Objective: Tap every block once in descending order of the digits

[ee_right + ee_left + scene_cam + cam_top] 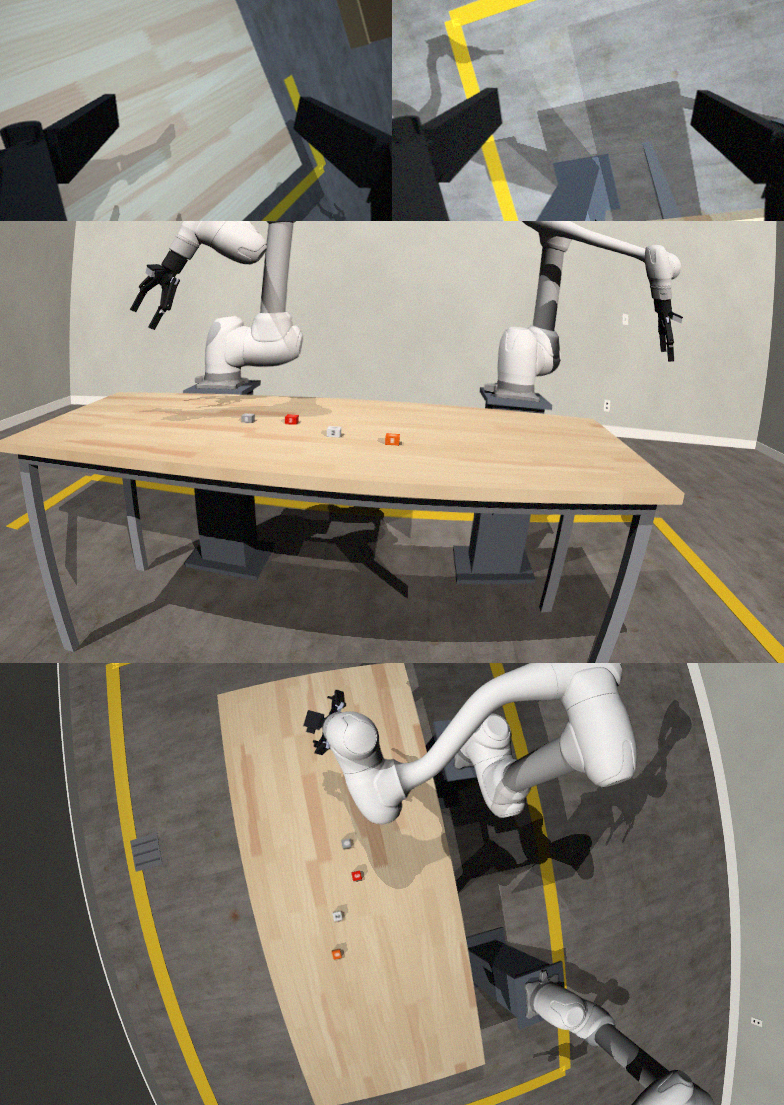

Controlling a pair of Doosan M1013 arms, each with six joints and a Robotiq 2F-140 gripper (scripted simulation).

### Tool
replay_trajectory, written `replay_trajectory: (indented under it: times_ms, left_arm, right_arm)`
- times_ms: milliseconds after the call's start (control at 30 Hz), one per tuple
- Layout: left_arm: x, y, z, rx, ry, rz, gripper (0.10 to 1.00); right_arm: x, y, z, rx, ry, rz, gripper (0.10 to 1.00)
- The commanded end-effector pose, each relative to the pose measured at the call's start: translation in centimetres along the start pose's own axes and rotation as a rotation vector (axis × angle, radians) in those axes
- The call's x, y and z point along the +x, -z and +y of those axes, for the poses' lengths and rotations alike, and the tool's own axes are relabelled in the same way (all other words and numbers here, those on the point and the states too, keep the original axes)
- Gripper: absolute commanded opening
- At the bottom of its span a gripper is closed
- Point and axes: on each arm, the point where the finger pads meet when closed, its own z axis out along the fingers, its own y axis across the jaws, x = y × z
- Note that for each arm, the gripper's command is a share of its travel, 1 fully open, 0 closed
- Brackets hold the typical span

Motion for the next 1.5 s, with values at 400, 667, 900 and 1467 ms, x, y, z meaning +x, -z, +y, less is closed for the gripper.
replay_trajectory:
  times_ms: [400,667,900,1467]
  left_arm:
    - [-3.6,-1.3,-7.8,-0.01,0.038,-0.051,1.0]
    - [-6.8,-2.2,-12.6,-0.021,0.067,-0.085,1.0]
    - [-9.3,-2.8,-15.6,-0.031,0.087,-0.107,1.0]
    - [-16.6,-4.1,-22.1,-0.065,0.143,-0.158,1.0]
  right_arm:
    - [0.2,0.1,-1.0,0.055,0.061,-0.066,1.0]
    - [0.4,0.2,-1.8,0.099,0.106,-0.106,1.0]
    - [0.6,0.4,-2.4,0.135,0.139,-0.134,1.0]
    - [1.4,1.0,-4.0,0.238,0.226,-0.19,1.0]
